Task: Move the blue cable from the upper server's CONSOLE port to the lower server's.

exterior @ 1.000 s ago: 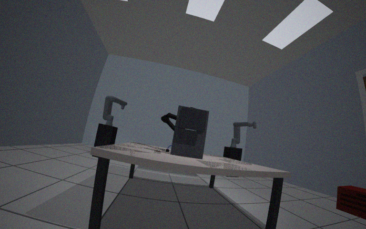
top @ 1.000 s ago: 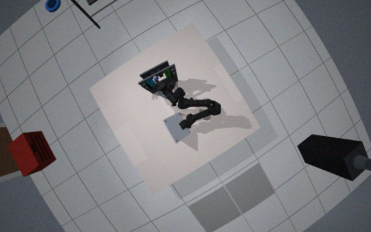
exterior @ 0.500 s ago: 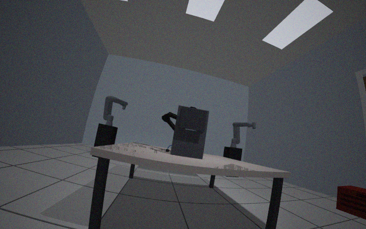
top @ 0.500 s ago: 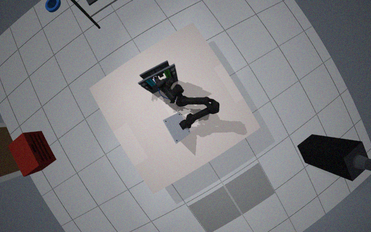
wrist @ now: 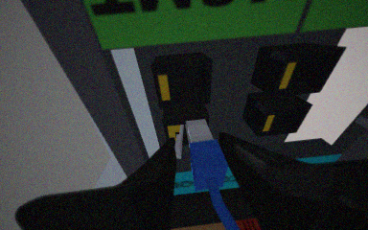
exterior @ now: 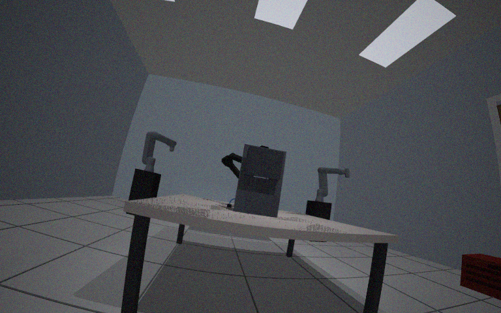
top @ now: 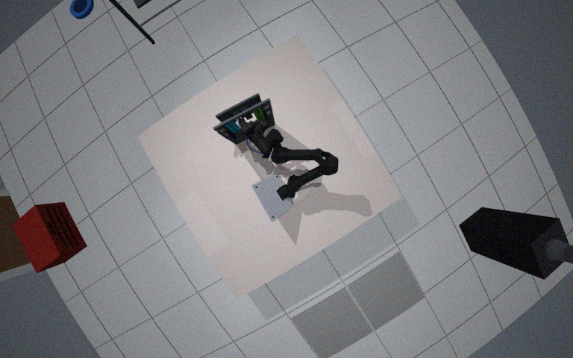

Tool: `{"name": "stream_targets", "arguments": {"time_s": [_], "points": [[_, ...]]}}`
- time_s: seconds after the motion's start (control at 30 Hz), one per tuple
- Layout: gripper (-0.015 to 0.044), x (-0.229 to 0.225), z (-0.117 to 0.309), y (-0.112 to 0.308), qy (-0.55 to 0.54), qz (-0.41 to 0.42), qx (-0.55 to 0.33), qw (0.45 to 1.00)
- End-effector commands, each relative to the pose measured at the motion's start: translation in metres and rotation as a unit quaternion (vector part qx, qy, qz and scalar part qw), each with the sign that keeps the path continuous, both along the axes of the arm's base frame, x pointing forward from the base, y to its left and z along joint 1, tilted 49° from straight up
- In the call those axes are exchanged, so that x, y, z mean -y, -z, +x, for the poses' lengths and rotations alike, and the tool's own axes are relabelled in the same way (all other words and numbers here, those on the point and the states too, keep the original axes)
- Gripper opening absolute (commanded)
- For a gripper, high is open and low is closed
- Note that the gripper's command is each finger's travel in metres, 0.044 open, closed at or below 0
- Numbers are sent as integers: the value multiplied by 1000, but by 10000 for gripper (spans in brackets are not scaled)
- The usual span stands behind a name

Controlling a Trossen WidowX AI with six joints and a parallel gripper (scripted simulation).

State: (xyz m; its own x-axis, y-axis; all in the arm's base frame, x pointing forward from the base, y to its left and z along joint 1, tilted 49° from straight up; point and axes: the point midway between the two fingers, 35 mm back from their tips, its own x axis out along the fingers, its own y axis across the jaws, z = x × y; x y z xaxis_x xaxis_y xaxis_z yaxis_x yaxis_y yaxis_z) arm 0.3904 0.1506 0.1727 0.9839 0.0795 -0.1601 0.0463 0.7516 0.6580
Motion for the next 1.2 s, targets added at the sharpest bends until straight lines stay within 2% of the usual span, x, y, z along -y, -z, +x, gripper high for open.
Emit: {"name": "stream_targets", "arguments": {"time_s": [0.0, 0.8, 1.17], "points": [[159, 1, 0, 0, 1, 0, 0, 1000], [0, 1, 0, 0, 1, 0, 0, 1000], [0, 0, -3, 0, -1, -1, 2, 1000]]}}
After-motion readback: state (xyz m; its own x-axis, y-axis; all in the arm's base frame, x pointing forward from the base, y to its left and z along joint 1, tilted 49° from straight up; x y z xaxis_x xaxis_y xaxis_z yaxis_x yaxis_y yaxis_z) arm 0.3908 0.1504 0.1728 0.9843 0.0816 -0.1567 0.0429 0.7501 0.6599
